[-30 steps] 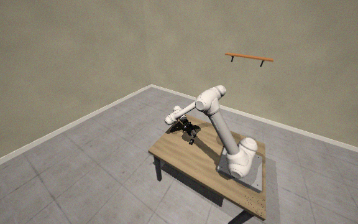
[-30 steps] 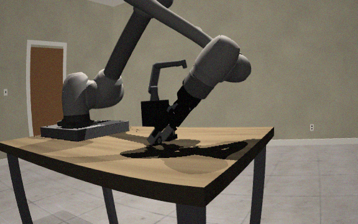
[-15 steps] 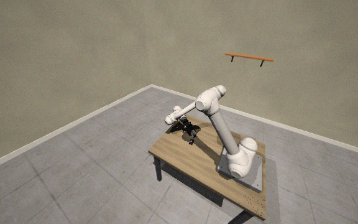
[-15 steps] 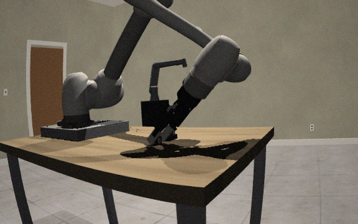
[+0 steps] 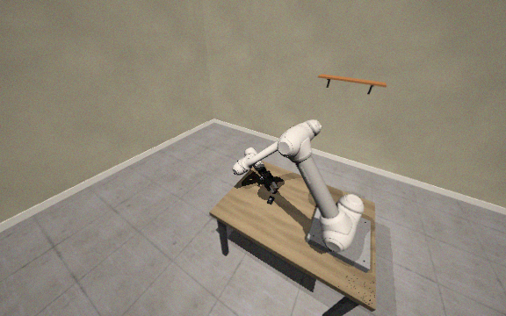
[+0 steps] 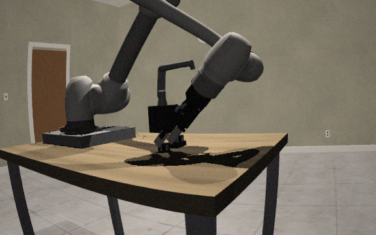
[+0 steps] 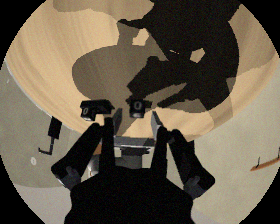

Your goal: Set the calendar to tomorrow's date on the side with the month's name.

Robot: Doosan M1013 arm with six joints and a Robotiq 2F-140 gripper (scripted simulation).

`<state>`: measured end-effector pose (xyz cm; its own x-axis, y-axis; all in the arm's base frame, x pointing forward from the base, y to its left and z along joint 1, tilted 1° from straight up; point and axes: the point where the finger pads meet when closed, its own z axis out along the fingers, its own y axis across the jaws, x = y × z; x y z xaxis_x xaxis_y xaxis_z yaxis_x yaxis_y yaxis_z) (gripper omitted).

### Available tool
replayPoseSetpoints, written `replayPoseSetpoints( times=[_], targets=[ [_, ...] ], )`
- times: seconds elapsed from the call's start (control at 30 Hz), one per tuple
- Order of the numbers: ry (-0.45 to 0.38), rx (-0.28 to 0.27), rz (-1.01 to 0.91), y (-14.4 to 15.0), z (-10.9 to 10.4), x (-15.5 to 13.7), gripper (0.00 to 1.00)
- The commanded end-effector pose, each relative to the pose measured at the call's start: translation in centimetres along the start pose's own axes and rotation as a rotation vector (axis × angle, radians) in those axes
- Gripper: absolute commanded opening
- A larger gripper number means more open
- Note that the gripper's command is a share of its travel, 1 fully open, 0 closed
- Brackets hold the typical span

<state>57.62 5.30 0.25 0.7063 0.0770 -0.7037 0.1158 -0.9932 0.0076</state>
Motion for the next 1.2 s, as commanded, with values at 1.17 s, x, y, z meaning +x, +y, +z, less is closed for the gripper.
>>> replayPoseSetpoints(
  times=[1.17],
  targets=[
    [0.240, 0.000, 0.000, 0.0, -3.7, -4.1, 0.40]
  ],
)
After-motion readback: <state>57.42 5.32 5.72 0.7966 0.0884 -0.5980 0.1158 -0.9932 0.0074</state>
